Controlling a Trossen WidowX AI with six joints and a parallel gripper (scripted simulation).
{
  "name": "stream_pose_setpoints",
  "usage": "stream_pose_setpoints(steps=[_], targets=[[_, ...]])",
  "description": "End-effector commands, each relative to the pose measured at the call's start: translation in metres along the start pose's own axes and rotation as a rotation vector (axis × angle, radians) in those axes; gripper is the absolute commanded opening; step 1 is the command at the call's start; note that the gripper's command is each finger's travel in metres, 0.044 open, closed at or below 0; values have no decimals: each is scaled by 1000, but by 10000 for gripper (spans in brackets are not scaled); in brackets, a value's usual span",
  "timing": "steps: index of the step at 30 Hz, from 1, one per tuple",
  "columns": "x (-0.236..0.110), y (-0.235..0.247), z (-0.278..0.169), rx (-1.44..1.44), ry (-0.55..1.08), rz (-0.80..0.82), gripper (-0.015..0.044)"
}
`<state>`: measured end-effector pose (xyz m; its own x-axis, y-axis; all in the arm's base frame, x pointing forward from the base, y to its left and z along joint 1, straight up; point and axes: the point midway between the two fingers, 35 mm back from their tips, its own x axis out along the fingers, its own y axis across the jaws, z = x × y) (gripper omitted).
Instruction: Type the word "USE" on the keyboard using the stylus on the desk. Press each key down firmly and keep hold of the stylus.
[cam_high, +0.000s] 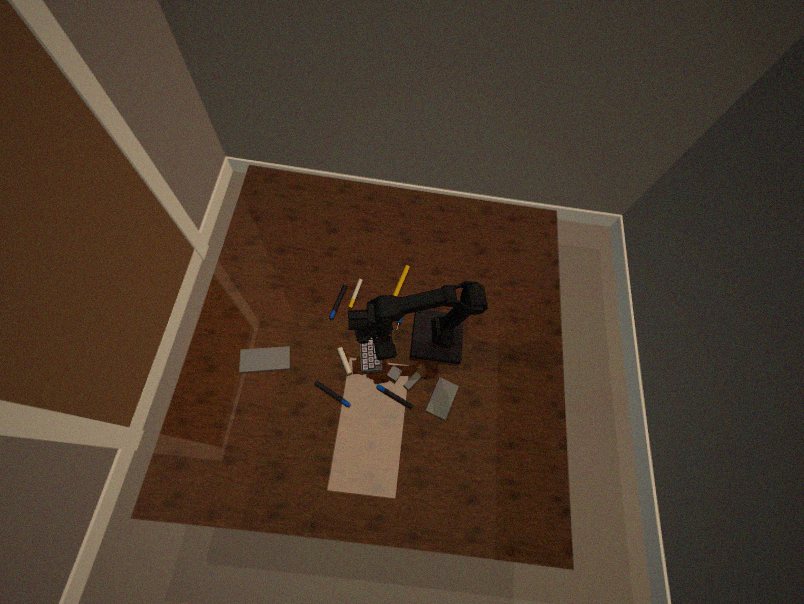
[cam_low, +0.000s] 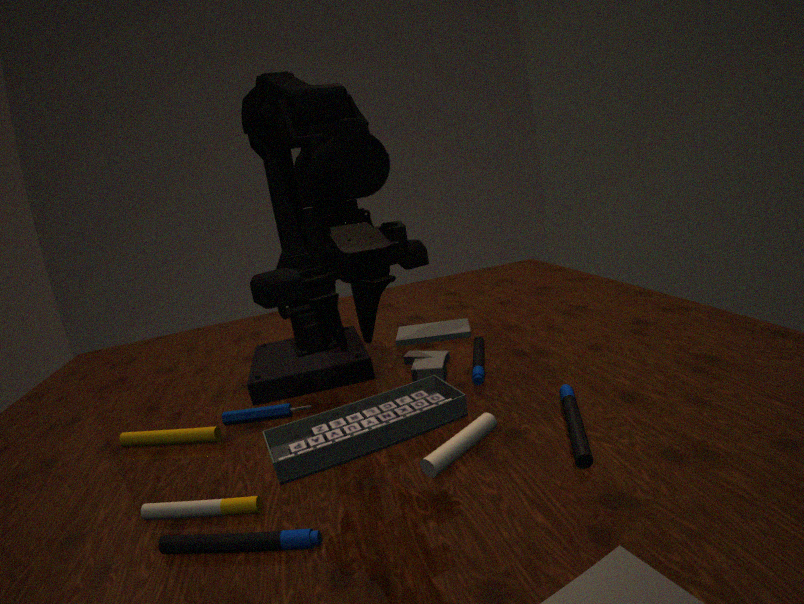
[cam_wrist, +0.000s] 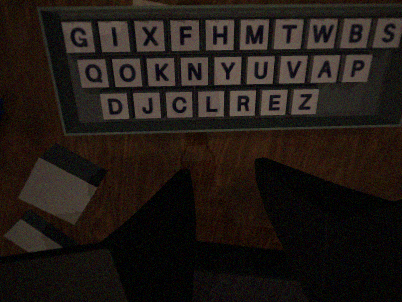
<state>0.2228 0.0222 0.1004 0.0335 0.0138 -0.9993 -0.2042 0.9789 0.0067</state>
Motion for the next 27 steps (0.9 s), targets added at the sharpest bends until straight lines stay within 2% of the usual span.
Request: stream_pose_setpoints(steps=[1, 10, 18, 27], targets=[[8, -30, -16, -129, 17, 15, 150], [18, -99, -63, -613, 16, 9, 150], [24, -140, -117, -1044, 30, -4, 150], [25, -142, -123, -1090, 32, -4, 150]])
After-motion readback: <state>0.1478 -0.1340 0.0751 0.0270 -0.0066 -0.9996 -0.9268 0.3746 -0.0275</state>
